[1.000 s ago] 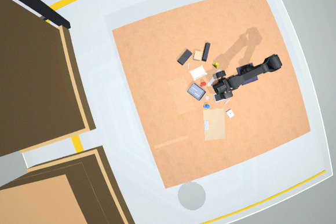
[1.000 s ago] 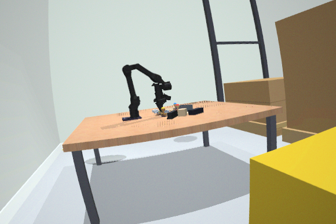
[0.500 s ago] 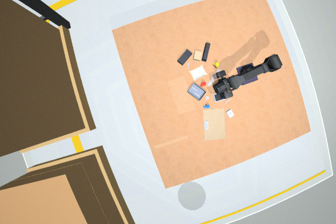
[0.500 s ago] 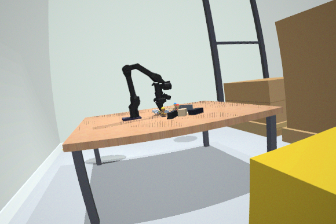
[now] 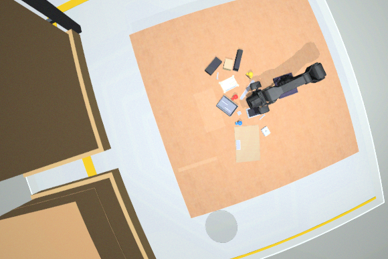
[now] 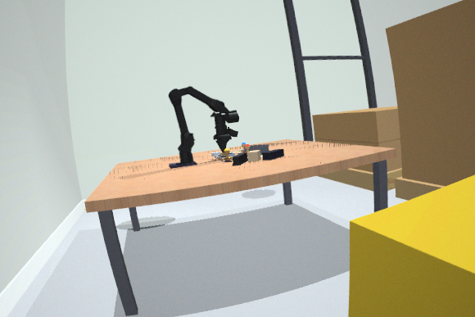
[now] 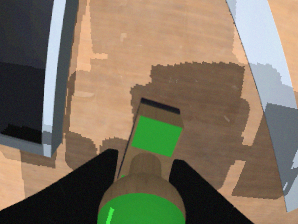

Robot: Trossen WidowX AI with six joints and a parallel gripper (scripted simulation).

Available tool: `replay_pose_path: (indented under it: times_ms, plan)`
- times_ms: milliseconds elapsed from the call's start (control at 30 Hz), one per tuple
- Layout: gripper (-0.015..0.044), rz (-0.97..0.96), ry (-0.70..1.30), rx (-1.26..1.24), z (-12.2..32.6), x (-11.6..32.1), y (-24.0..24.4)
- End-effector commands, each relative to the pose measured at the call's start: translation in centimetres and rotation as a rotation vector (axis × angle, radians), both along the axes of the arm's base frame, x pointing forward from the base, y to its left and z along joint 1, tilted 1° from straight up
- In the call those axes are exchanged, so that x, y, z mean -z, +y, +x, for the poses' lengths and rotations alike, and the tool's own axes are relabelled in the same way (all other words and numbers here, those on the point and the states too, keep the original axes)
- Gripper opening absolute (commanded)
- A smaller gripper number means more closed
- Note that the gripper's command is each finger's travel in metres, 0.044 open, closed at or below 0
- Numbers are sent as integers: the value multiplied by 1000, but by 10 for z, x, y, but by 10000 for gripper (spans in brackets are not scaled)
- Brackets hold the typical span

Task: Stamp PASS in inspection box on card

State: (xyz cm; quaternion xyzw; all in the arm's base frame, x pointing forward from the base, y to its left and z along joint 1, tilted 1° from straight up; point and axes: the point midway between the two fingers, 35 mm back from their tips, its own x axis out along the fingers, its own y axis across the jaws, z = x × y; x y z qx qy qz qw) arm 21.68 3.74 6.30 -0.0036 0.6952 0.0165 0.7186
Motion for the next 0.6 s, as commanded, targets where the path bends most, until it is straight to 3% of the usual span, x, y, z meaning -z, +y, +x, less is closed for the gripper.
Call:
replay_pose_path:
  times_ms: [0, 567]
  plan:
    - [0, 4, -4, -3, 1, -3, 0]
    - [0, 5, -4, -3, 1, -12, 0]
